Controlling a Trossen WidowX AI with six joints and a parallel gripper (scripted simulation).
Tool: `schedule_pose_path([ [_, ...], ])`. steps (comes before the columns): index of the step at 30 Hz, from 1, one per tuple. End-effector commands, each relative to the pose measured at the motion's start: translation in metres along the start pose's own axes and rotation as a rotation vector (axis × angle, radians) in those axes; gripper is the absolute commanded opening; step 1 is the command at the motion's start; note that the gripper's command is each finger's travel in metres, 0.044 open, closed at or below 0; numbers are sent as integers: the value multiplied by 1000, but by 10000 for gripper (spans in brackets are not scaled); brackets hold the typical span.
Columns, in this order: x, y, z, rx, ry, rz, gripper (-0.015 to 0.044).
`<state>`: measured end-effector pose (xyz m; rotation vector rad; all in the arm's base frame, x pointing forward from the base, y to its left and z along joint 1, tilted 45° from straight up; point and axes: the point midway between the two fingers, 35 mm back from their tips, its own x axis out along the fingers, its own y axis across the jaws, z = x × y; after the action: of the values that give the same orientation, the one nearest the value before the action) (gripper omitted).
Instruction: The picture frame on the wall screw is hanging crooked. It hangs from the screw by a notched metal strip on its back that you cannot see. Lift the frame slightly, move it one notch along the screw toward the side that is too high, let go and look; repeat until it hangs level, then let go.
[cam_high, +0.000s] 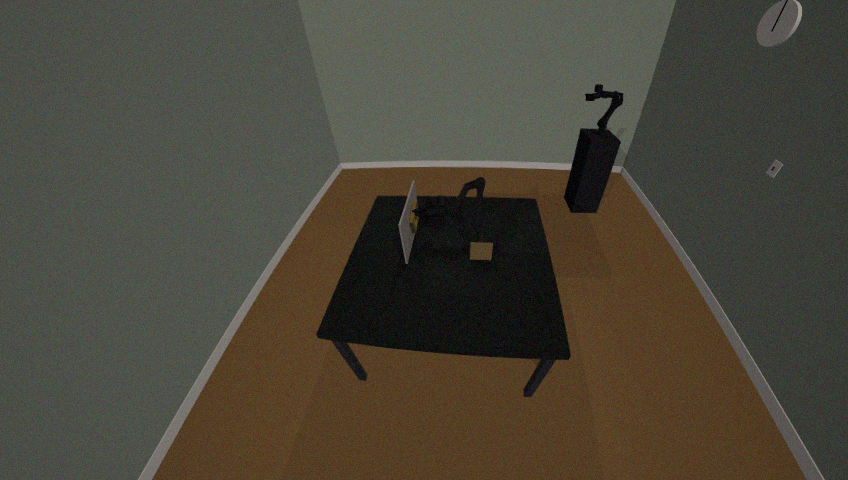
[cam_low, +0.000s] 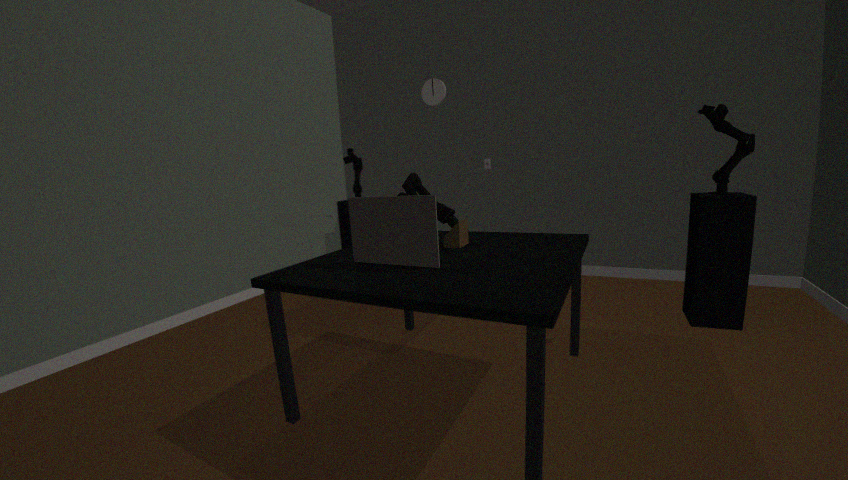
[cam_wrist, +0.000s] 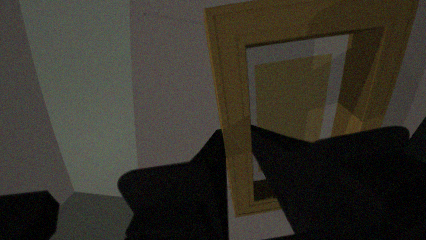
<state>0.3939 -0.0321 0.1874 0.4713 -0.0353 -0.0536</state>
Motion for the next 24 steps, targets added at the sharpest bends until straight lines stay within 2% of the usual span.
schedule_pose_path([
  [1, 0, 4, 0, 5, 2, 9, 0],
  [24, 0, 8, 0, 6, 2, 9, 0],
])
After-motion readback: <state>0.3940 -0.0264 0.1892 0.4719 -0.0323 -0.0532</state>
